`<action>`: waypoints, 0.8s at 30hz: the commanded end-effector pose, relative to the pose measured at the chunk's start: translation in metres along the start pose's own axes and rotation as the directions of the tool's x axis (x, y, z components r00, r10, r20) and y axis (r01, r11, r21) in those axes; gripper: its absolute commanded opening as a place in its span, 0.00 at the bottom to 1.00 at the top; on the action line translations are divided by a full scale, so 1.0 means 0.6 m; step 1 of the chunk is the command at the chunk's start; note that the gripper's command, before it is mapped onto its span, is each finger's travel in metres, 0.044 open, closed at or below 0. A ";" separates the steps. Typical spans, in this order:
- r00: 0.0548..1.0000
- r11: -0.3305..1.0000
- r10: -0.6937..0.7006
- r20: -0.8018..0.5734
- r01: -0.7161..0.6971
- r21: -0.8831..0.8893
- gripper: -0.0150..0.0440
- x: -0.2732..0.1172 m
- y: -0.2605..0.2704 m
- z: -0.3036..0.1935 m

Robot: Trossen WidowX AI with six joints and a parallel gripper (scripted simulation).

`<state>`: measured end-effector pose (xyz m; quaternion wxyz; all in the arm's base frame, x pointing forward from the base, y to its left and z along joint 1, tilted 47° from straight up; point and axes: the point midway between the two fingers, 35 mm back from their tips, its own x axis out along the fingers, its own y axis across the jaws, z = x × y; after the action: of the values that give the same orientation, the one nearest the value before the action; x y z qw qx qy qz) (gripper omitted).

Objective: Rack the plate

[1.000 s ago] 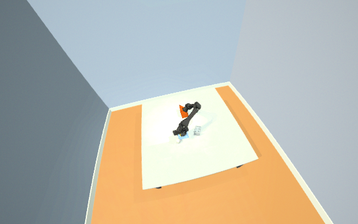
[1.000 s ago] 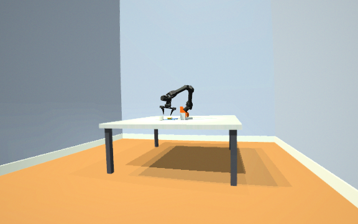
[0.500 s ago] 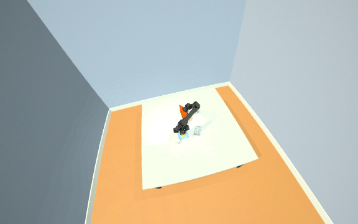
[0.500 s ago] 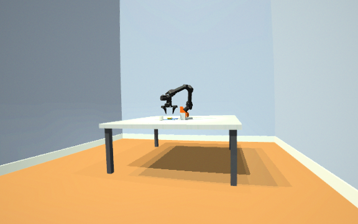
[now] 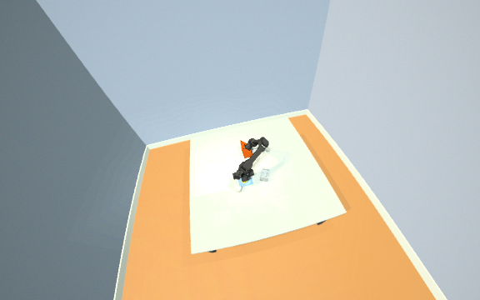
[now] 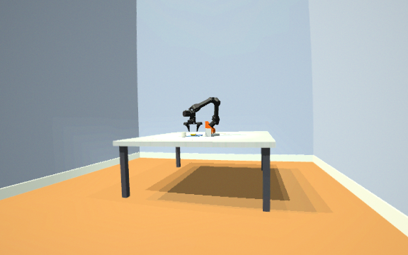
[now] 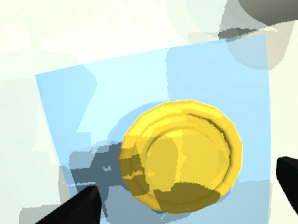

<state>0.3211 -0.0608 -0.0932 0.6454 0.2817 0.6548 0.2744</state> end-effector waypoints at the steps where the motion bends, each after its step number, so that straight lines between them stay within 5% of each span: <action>1: 1.000 1.000 0.005 -0.001 -0.005 0.008 0.93 0.013 -0.001 -0.002; 24: 1.000 1.000 0.009 0.002 -0.009 0.004 0.88 0.060 0.001 -0.004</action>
<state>0.3192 -0.0351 -0.1162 0.6447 0.2830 0.6541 0.2765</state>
